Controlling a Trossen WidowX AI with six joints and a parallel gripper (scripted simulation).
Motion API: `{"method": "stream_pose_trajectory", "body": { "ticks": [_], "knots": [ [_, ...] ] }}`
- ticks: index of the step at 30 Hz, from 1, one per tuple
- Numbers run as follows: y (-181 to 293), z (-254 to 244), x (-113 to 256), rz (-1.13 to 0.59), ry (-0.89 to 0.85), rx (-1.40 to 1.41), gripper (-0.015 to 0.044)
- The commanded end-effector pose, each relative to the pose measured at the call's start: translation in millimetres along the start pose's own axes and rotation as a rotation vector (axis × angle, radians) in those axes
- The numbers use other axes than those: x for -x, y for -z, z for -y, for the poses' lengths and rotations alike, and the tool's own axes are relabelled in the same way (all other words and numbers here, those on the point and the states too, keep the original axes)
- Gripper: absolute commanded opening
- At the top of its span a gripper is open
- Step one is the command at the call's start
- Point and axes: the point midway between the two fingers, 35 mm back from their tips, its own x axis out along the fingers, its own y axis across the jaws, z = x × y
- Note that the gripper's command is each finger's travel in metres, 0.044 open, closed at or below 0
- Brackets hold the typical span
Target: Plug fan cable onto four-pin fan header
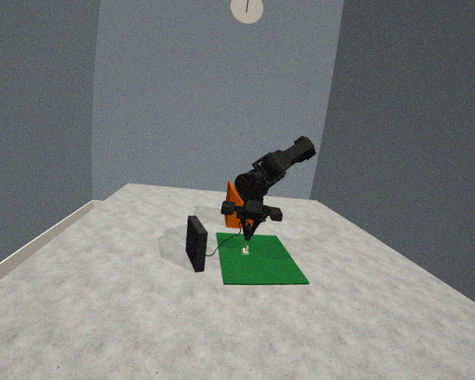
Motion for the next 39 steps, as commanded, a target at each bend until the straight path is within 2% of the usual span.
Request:
{"method": "stream_pose_trajectory", "body": {
  "ticks": [1,11,16,39],
  "knots": [
    [-1,1,1,-0.002,0.003,-0.006,0.0],
    [-3,0,1,-0.002,0.003,-0.005,0.0],
    [-3,0,-21,-0.002,0.002,-0.005,0.0],
    [-4,-1,-21,-0.002,0.002,-0.002,0.0]
  ]
}}
